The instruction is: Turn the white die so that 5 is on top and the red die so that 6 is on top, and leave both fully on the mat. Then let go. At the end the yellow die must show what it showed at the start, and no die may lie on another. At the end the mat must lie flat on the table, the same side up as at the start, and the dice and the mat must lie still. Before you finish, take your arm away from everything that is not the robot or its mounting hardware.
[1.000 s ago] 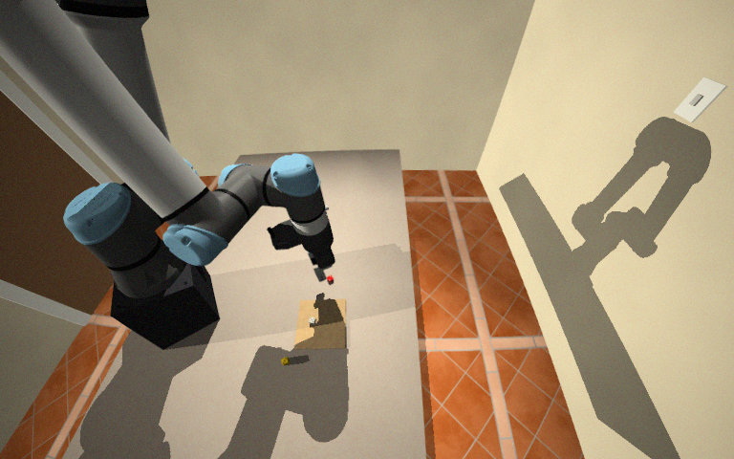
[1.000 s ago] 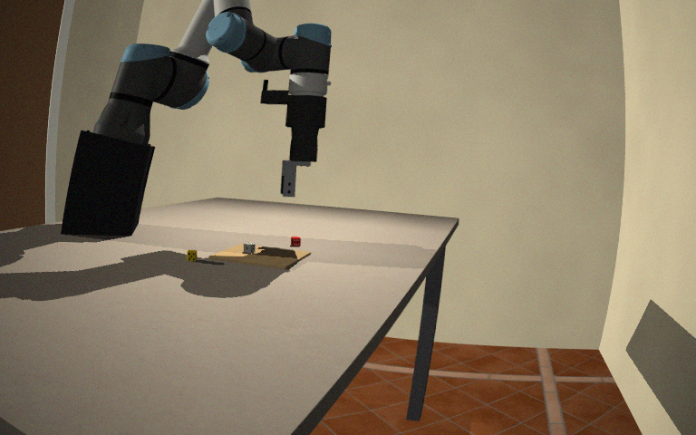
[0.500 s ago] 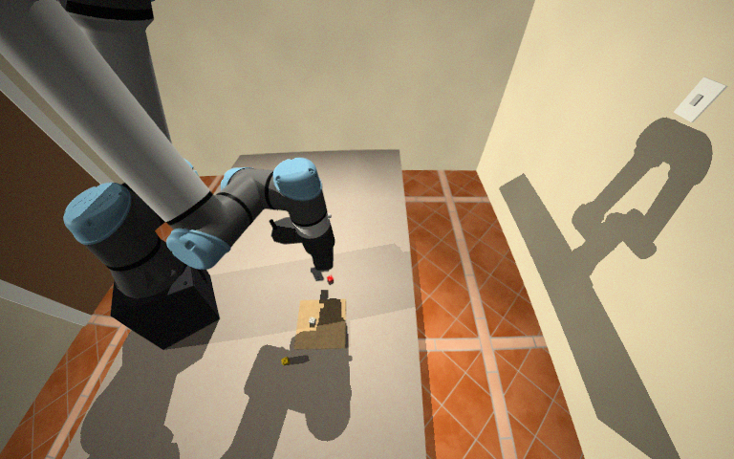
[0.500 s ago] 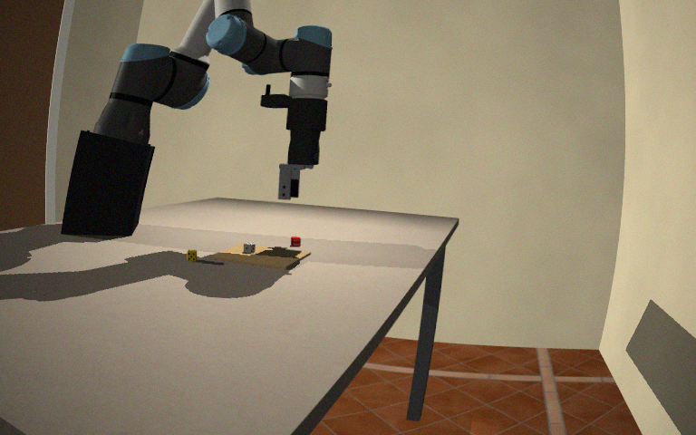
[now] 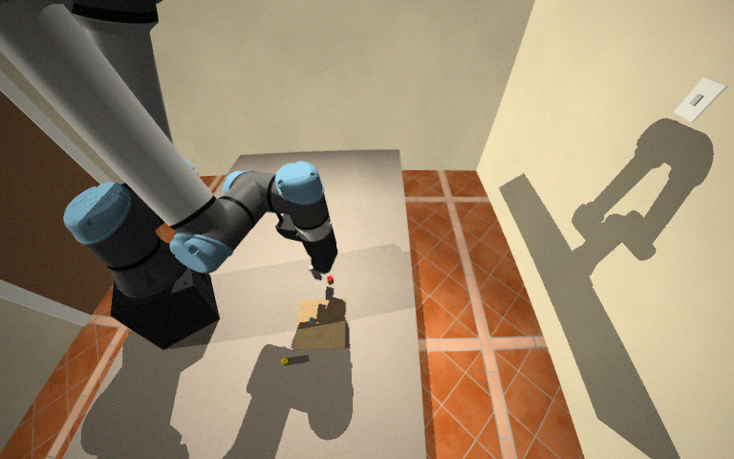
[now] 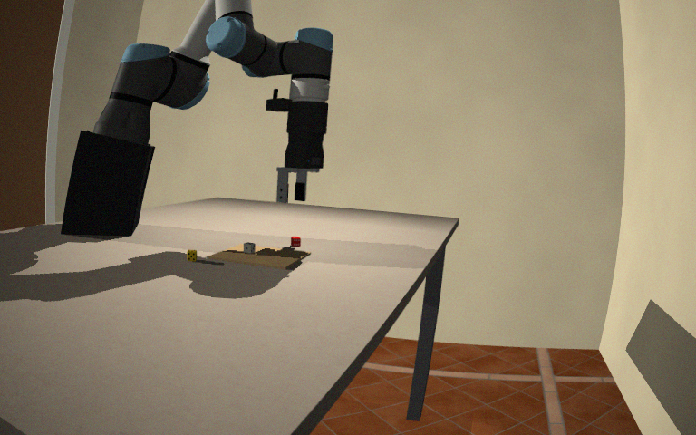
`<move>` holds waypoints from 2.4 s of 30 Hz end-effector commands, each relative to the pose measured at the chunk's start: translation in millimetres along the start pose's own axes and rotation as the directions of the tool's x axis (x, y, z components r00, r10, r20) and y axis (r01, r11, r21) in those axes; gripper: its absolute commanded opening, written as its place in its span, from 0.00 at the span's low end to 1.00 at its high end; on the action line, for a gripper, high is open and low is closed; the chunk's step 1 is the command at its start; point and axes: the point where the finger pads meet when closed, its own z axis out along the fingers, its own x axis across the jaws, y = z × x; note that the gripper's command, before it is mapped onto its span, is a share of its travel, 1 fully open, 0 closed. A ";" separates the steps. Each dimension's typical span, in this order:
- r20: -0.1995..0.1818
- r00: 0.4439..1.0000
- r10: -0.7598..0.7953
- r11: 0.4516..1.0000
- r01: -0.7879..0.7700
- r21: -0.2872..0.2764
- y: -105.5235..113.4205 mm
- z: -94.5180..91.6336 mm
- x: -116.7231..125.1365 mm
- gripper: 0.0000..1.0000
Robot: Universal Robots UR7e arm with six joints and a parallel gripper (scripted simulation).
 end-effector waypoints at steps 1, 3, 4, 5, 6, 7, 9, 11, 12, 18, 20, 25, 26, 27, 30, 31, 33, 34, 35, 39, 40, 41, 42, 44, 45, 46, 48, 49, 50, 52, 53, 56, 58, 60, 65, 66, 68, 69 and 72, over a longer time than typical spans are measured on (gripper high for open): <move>0.000 0.990 0.143 0.990 -0.143 -0.001 2.1 2.1 2.7 1.00; 0.000 0.981 0.196 0.981 -0.196 -0.001 2.8 3.0 3.7 1.00; -0.001 0.975 0.221 0.975 -0.221 -0.001 3.2 3.4 4.1 1.00; -0.001 0.970 0.244 0.970 -0.244 -0.001 3.6 3.8 4.6 1.00; -0.001 0.964 0.267 0.964 -0.267 -0.001 4.0 4.2 5.0 1.00; -0.001 0.958 0.288 0.958 -0.288 -0.001 4.3 4.6 5.3 1.00; -0.001 0.945 0.327 0.945 -0.327 -0.001 5.0 5.3 6.0 1.00; -0.001 0.933 0.361 0.933 -0.361 -0.001 5.7 5.9 6.6 1.00; -0.001 0.933 0.361 0.933 -0.361 -0.001 5.7 5.9 6.6 1.00; -0.001 0.904 0.427 0.904 -0.427 -0.001 7.1 7.2 7.8 1.00; -0.001 0.895 0.447 0.895 -0.447 -0.001 7.5 7.6 8.1 1.00; -0.001 0.877 0.480 0.877 -0.480 -0.001 8.3 8.2 8.7 1.00; -0.001 0.875 0.484 0.875 -0.484 -0.001 8.4 8.3 8.8 1.00; -0.001 0.873 0.488 0.873 -0.488 -0.001 8.5 8.4 8.9 1.00; -0.001 0.871 0.491 0.871 -0.491 -0.001 8.5 8.4 8.9 1.00; -0.001 0.870 0.493 0.870 -0.493 -0.001 8.6 8.5 8.9 1.00; -0.001 0.868 0.497 0.868 -0.497 -0.001 8.7 8.5 9.0 1.00; -0.001 0.867 0.498 0.867 -0.498 -0.001 8.7 8.6 9.0 1.00; -0.001 0.867 0.499 0.867 -0.499 -0.001 8.7 8.6 9.0 1.00; -0.001 0.866 0.499 0.866 -0.499 -0.001 8.8 8.6 9.1 1.00; -0.001 0.866 0.499 0.866 -0.499 -0.001 8.8 8.6 9.1 0.64; -0.001 0.866 0.499 0.866 -0.499 -0.001 8.8 8.6 9.1 0.64; -0.001 0.866 0.499 0.866 -0.499 -0.001 8.8 8.6 9.1 0.64; -0.001 0.866 0.499 0.866 -0.499 -0.001 8.8 8.6 9.1 0.64; -0.001 0.866 0.499 0.866 -0.499 -0.001 8.8 8.6 9.1 0.64; -0.001 0.866 0.499 0.866 -0.499 -0.001 8.8 8.6 9.1 0.64; -0.001 0.866 0.499 0.866 -0.499 -0.001 8.8 8.6 9.1 0.64; -0.001 0.866 0.499 0.866 -0.499 -0.001 8.8 8.6 9.1 0.64; -0.001 0.866 0.499 0.866 -0.499 -0.001 8.8 8.6 9.1 0.64; -0.001 0.866 0.499 0.866 -0.499 -0.001 8.8 8.6 9.1 0.64; -0.001 0.866 0.499 0.866 -0.499 -0.001 8.8 8.6 9.1 0.64; -0.001 0.866 0.499 0.866 -0.499 -0.001 8.8 8.6 9.1 0.64; -0.001 0.866 0.499 0.866 -0.499 -0.001 8.8 8.6 9.1 0.64; -0.001 0.866 0.499 0.866 -0.499 -0.001 8.8 8.6 9.1 0.64; -0.001 0.866 0.499 0.866 -0.499 -0.001 8.8 8.6 9.1 0.64; -0.001 0.866 0.499 0.866 -0.499 -0.001 8.8 8.6 9.1 0.64; -0.001 0.866 0.499 0.866 -0.499 -0.001 8.8 8.6 9.1 0.64; -0.001 0.866 0.499 0.866 -0.499 -0.001 8.8 8.6 9.1 0.64; -0.001 0.866 0.499 0.866 -0.499 -0.001 8.8 8.6 9.1 0.64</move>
